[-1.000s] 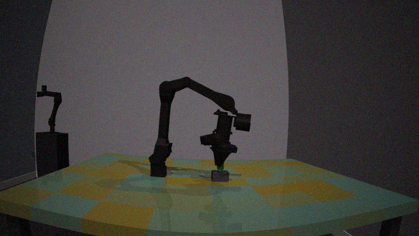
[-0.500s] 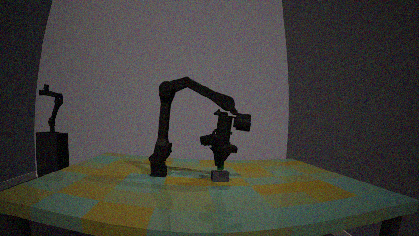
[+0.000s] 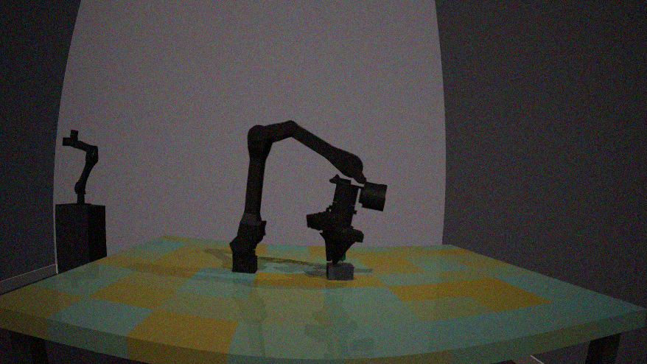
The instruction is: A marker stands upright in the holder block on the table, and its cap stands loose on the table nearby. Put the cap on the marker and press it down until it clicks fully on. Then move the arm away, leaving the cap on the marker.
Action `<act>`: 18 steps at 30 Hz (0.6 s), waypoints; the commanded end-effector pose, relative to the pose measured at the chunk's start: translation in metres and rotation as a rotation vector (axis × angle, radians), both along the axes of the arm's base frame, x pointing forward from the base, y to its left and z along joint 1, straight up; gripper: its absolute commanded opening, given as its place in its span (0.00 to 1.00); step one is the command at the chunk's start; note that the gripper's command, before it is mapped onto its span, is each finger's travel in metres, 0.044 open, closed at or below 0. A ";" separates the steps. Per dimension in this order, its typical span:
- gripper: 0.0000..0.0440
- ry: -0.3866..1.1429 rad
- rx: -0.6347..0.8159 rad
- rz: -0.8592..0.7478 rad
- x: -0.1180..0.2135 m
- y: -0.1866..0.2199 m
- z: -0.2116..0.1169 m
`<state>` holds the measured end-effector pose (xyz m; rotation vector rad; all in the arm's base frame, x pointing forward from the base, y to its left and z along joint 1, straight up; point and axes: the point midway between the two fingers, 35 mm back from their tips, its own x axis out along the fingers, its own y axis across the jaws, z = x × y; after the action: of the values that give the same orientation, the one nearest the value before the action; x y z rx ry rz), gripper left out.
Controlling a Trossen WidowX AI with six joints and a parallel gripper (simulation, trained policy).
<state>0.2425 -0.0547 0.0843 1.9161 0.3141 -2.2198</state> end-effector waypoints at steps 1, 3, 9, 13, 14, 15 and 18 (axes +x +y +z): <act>0.53 0.013 0.002 0.004 -0.007 0.000 0.000; 0.65 0.012 0.001 0.007 -0.009 0.001 0.001; 0.99 -0.012 -0.009 0.016 -0.012 0.001 0.005; 1.00 -0.050 -0.020 0.014 -0.009 0.000 0.013; 1.00 -0.059 -0.023 0.013 -0.008 -0.001 0.015; 1.00 -0.069 -0.027 0.012 -0.007 -0.001 0.018; 1.00 -0.100 -0.036 0.009 -0.004 -0.002 0.028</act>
<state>0.2345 -0.0550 0.1014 1.9657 0.2879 -2.1403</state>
